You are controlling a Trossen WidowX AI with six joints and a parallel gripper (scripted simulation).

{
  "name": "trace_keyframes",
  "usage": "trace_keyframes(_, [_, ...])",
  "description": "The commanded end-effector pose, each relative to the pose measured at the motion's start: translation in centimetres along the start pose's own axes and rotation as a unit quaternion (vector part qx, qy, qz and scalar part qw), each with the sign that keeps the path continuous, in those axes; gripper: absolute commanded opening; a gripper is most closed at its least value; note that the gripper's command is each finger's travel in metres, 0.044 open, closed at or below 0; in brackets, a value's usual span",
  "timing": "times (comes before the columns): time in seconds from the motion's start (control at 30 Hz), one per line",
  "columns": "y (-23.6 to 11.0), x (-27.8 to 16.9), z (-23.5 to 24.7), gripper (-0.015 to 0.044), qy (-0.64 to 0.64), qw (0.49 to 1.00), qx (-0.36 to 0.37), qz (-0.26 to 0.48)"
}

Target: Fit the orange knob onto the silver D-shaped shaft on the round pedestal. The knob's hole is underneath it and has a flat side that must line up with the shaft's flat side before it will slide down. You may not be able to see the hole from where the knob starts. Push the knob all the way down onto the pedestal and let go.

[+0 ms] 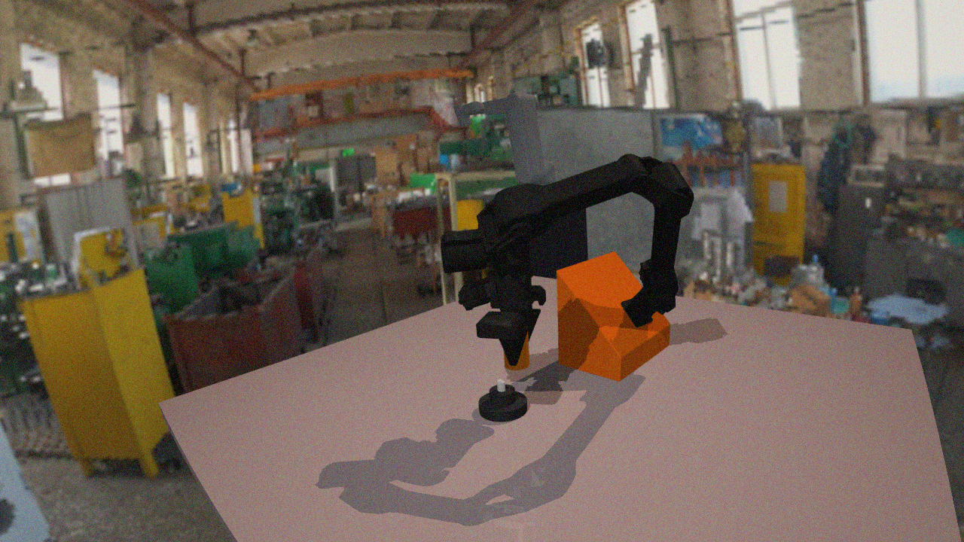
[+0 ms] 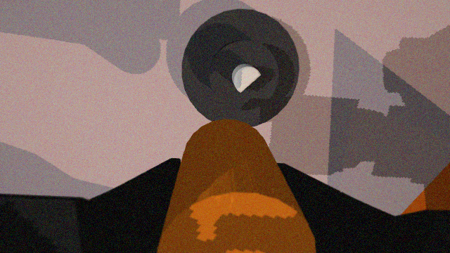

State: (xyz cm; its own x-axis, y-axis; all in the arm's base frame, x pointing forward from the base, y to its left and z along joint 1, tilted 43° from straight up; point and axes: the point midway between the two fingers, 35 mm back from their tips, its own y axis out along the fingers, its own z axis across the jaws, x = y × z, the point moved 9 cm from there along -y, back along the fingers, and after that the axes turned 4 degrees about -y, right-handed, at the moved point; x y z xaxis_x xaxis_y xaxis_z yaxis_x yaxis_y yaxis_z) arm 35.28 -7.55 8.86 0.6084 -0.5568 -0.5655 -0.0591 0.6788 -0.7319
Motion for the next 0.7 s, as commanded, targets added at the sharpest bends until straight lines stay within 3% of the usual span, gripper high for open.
trace_keyframes(0.0, [0.5, 1.6, -0.7, 0.0, 0.0, 1.0, 0.001, -0.002])
trace_keyframes(0.67, [3.5, 3.1, -1.4, 0.0, 0.001, 1.0, 0.001, -0.002])
